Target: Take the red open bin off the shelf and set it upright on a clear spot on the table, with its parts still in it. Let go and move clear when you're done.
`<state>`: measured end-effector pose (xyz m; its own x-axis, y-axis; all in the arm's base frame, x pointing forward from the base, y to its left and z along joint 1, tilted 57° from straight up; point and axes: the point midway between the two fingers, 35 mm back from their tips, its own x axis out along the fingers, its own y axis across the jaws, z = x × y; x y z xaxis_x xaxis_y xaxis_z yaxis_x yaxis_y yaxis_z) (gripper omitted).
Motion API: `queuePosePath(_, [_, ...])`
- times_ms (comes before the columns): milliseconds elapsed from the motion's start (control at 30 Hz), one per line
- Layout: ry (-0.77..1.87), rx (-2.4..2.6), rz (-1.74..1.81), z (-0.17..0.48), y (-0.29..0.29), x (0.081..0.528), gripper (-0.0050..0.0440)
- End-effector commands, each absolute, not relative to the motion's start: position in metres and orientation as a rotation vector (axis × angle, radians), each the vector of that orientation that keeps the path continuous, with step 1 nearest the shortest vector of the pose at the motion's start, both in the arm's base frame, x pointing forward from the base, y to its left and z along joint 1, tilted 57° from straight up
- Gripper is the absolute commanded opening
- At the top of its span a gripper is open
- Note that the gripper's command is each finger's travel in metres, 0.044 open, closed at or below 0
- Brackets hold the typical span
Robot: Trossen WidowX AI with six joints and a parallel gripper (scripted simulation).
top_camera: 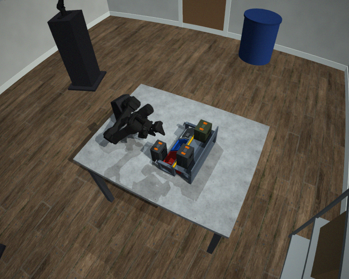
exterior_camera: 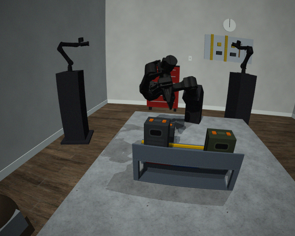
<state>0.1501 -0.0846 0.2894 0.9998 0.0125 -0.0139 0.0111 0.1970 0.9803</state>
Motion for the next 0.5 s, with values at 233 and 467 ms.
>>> queuePosePath(233, [0.110,1.367,-0.263,0.268,-0.107,0.195,0.0440])
queuePosePath(467, [0.110,1.367,-0.263,0.268,-0.107,0.195,0.0440])
